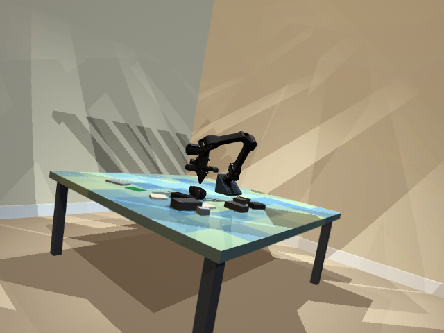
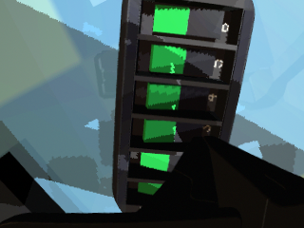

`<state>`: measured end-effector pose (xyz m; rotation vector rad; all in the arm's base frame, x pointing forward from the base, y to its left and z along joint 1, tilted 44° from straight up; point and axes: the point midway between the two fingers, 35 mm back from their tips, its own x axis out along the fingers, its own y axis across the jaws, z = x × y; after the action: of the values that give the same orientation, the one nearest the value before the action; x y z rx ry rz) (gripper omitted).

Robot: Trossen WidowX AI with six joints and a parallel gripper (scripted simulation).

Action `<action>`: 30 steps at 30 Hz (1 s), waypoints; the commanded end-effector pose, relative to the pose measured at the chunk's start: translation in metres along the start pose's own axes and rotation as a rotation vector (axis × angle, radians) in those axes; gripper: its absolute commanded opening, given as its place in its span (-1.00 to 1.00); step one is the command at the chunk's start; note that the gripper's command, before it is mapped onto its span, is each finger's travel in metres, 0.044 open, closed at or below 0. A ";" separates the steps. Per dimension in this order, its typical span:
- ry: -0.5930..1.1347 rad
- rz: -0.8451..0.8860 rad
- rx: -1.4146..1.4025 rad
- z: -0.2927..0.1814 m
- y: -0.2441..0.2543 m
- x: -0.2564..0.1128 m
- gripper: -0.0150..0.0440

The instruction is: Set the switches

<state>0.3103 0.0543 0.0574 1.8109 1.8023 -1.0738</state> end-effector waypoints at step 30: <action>0.039 -0.125 0.175 0.039 0.022 -0.005 -0.49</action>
<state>0.3328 0.0168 0.0134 1.8021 1.9803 -1.3109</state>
